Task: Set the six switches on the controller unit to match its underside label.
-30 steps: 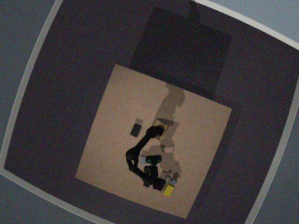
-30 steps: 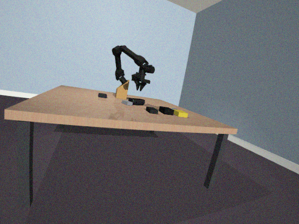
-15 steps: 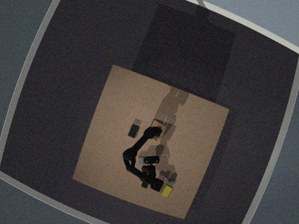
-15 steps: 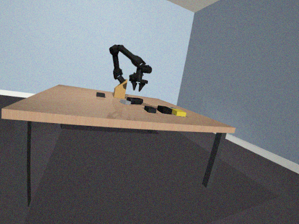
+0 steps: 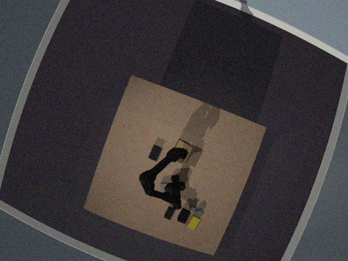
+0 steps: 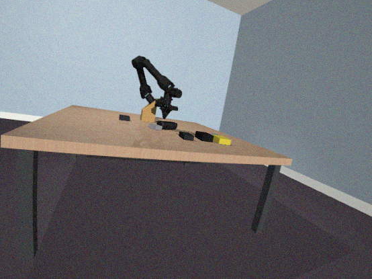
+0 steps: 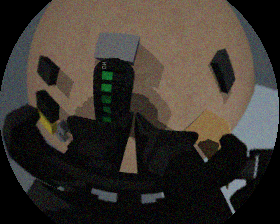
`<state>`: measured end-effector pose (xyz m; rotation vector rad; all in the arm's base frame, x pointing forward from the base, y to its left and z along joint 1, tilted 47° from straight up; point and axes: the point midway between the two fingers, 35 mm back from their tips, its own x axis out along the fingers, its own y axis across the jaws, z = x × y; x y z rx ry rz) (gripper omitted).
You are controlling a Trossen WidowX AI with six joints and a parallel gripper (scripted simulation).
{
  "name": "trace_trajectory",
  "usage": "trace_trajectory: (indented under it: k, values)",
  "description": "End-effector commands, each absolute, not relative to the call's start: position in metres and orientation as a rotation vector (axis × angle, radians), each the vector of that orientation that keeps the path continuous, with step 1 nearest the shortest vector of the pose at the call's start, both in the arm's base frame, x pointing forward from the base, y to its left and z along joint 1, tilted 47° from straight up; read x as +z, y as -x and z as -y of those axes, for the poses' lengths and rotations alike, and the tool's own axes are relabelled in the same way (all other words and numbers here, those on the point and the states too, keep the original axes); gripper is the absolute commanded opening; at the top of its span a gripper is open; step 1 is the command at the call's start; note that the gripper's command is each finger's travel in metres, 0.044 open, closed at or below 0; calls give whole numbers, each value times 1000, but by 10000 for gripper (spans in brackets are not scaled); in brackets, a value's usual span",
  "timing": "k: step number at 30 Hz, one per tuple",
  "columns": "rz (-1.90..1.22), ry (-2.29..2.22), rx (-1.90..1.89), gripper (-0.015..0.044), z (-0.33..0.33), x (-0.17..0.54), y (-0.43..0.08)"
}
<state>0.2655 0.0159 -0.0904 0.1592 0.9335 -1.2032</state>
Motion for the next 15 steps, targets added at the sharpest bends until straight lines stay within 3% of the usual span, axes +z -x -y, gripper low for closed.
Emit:
trace_trajectory:
  k: [1, 15]
  values:
    - [-932, -154, -1201, 0, -14, -90, -264]
    - [-934, -157, -1202, 0, -14, -91, -265]
